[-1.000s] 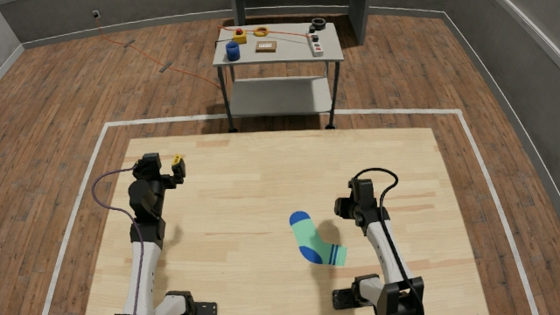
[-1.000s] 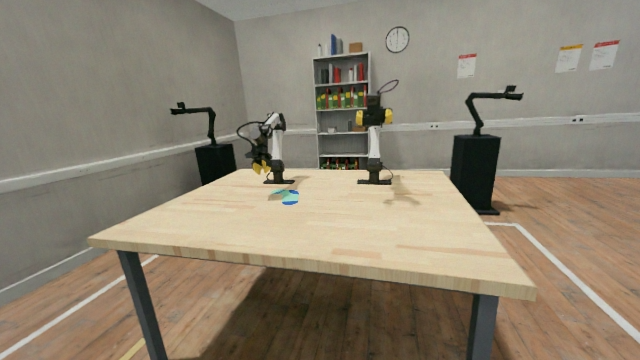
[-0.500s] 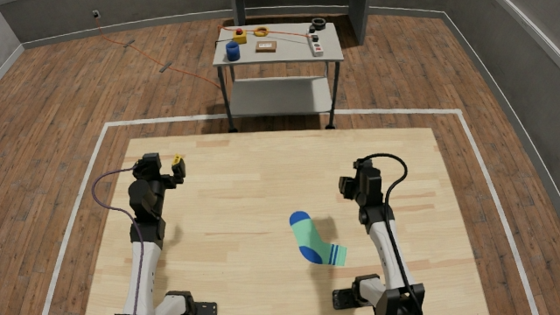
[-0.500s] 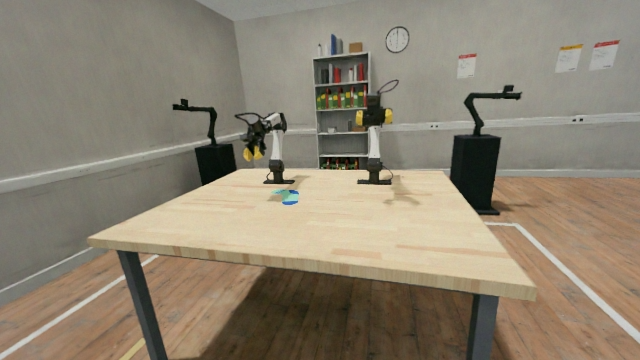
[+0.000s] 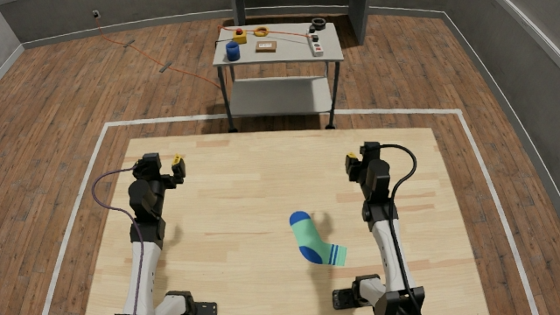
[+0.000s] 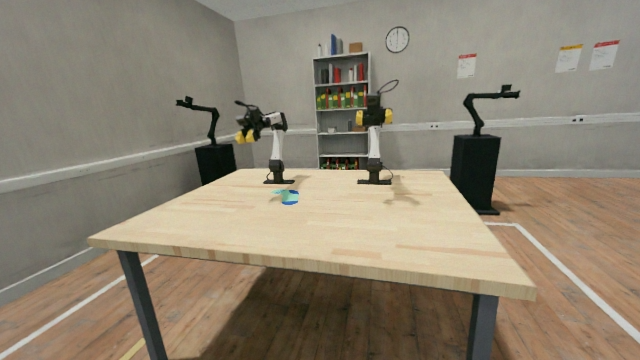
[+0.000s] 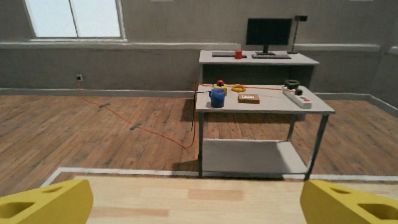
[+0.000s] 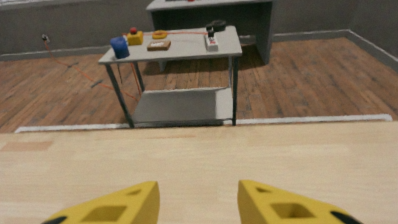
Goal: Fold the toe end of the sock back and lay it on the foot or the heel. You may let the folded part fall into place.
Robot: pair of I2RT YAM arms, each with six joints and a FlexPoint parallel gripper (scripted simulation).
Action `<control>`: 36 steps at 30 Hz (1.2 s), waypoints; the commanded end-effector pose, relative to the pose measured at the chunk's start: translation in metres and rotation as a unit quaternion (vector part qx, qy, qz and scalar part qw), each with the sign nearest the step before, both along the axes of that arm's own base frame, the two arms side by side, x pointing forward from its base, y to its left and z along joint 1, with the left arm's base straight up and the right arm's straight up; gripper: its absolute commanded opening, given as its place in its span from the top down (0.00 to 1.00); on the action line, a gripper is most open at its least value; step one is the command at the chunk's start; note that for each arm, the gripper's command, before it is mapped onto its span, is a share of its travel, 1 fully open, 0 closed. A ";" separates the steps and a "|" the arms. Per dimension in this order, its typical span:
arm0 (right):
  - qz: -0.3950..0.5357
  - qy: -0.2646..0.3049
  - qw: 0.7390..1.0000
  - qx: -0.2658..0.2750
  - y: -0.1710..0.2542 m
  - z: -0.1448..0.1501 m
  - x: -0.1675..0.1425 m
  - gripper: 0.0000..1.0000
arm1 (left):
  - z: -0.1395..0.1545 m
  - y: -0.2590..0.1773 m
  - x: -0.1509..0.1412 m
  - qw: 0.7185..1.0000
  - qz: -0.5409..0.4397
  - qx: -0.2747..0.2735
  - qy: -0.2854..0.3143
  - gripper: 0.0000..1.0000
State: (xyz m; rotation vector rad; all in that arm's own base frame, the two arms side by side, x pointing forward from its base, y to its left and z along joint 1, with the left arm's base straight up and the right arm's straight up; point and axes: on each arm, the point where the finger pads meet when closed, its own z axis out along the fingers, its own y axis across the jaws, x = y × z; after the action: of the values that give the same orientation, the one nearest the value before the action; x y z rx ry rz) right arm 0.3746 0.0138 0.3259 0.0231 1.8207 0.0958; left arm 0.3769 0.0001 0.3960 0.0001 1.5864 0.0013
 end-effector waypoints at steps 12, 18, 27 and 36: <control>-0.032 -0.145 0.988 -0.048 -0.020 0.091 0.006 0.61 | 0.006 0.000 -0.002 1.000 0.000 0.000 -0.008 0.00; -0.019 -0.148 0.988 -0.034 -0.012 0.099 -0.006 0.61 | 0.006 0.000 -0.002 1.000 0.000 0.000 -0.008 0.00; 0.020 -0.055 0.992 -0.108 0.004 0.051 0.020 0.66 | 0.006 0.000 -0.002 1.000 0.000 0.000 -0.008 0.00; 0.080 0.031 0.977 -0.193 0.029 0.014 0.040 0.66 | 0.006 0.000 -0.002 1.000 0.000 0.000 -0.008 0.00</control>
State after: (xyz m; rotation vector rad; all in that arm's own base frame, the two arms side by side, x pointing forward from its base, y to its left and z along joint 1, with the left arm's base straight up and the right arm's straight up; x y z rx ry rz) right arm 0.4134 0.0383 0.3432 -0.3150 1.8175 -0.1038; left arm 0.3769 0.0001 0.3960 0.0001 1.5864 0.0013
